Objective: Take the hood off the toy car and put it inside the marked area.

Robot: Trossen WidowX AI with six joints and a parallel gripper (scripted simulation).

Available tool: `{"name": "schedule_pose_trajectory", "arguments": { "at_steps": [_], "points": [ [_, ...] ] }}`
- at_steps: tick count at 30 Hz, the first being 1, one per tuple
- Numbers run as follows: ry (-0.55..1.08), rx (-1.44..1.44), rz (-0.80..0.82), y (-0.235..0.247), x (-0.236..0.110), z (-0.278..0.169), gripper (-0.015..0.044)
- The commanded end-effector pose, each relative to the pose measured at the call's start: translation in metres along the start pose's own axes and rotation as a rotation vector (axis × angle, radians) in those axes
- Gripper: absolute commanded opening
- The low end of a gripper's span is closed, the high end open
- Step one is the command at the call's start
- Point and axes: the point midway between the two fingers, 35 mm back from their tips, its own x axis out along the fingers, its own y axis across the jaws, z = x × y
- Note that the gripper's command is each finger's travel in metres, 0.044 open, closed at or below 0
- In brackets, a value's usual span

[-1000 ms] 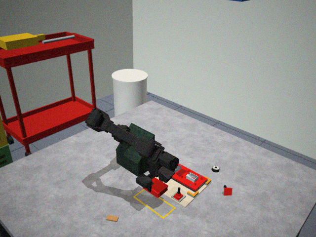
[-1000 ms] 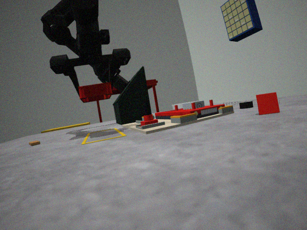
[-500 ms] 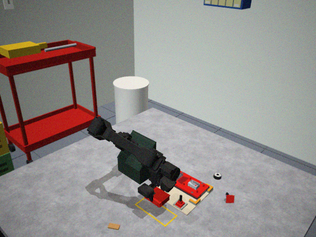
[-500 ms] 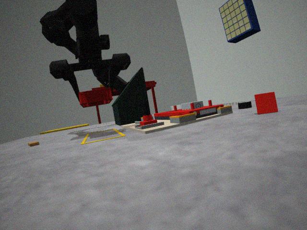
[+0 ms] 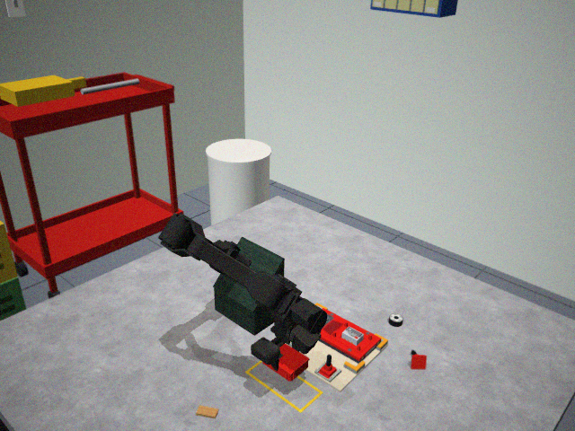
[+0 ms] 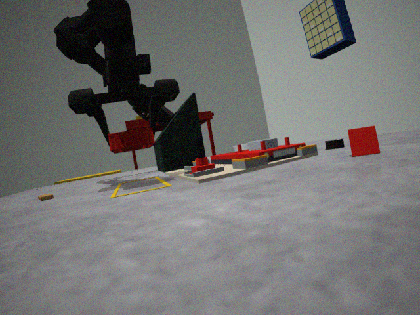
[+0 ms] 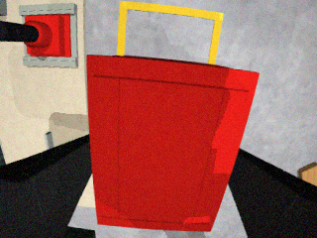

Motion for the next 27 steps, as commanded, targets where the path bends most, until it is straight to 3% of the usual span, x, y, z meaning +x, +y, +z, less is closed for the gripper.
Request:
{"name": "schedule_pose_trajectory", "arguments": {
  "at_steps": [1,27],
  "points": [
    [0.008,-0.012,0.003,0.002,0.005,-0.003,0.0000],
    [0.008,-0.012,0.001,0.001,0.024,-0.004,0.0000]
  ]
}}
